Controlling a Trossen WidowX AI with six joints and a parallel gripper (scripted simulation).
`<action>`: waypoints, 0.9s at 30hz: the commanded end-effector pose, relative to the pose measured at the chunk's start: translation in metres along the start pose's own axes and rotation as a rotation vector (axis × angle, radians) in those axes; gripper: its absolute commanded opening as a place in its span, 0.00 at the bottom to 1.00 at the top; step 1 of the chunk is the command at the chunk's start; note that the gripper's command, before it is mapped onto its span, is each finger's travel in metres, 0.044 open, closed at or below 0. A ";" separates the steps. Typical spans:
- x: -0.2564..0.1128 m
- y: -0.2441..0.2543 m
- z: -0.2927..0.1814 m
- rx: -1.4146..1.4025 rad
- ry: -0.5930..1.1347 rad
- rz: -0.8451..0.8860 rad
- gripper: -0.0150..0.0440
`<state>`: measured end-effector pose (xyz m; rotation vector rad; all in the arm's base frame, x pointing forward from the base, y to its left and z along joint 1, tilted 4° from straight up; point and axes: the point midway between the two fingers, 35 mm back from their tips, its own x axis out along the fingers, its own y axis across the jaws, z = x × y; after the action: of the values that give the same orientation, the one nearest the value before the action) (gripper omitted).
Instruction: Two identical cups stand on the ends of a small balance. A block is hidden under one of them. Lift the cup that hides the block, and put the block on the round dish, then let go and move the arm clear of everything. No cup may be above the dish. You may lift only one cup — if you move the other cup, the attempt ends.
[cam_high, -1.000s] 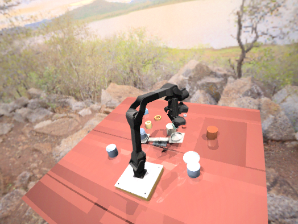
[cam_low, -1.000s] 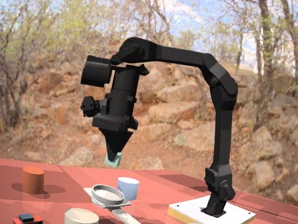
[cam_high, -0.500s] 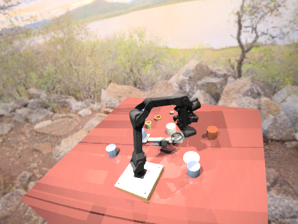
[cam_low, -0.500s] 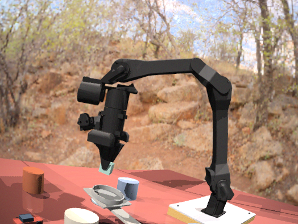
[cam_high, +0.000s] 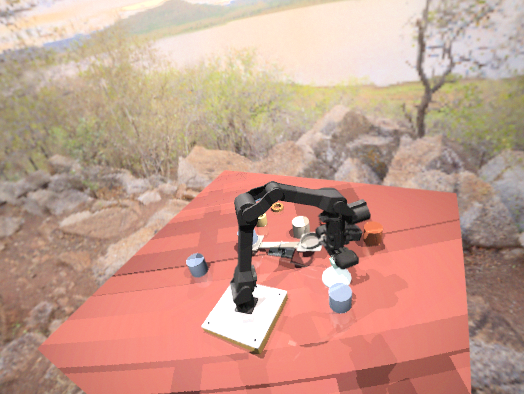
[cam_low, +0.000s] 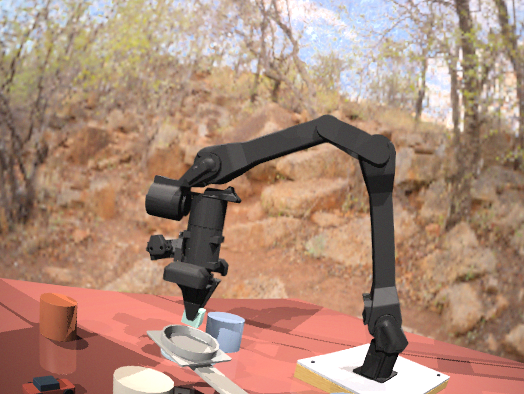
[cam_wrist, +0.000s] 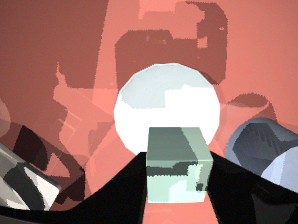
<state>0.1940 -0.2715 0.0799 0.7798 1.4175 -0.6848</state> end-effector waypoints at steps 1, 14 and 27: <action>0.008 -0.002 -0.001 -0.009 0.003 -0.002 0.25; 0.045 -0.002 -0.002 -0.009 0.004 -0.002 0.25; 0.063 -0.002 -0.002 -0.009 0.004 -0.002 0.25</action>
<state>0.1957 -0.2716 0.0250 0.7672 1.4128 -0.6790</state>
